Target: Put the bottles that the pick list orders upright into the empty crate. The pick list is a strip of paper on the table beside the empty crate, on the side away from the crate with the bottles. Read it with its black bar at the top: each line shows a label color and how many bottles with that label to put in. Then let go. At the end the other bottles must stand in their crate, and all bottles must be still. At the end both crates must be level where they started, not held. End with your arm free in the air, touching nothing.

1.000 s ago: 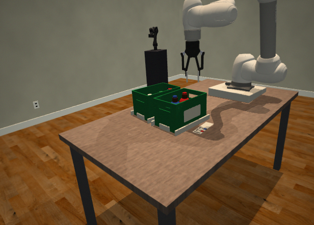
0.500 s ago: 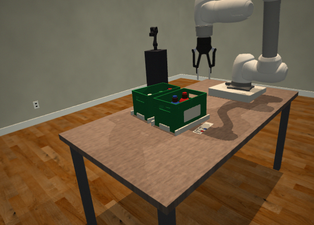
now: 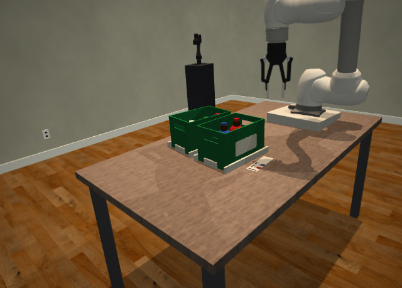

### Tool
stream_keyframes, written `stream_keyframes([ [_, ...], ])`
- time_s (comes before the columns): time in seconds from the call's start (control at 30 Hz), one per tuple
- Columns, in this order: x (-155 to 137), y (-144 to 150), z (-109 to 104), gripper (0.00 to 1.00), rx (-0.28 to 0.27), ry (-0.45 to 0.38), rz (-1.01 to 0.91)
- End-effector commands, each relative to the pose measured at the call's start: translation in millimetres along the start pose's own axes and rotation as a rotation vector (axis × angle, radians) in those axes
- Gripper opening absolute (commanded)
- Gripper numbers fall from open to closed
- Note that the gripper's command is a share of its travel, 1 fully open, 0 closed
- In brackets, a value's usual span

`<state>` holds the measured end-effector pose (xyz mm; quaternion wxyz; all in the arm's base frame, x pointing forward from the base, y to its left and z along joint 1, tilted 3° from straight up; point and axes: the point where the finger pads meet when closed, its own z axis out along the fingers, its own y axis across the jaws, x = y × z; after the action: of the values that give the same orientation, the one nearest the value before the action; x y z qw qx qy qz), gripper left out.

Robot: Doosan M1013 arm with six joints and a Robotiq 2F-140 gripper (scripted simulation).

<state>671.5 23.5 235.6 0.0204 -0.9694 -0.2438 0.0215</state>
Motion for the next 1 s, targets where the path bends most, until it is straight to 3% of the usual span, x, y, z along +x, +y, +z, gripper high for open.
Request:
stream_keyframes([
  [0.0, 3.5, -16.3, -4.7, 0.38, 0.0, 0.0, 0.0],
  [0.97, 28.2, -134.4, -37.6, 0.38, 0.0, 0.0, 0.0],
])
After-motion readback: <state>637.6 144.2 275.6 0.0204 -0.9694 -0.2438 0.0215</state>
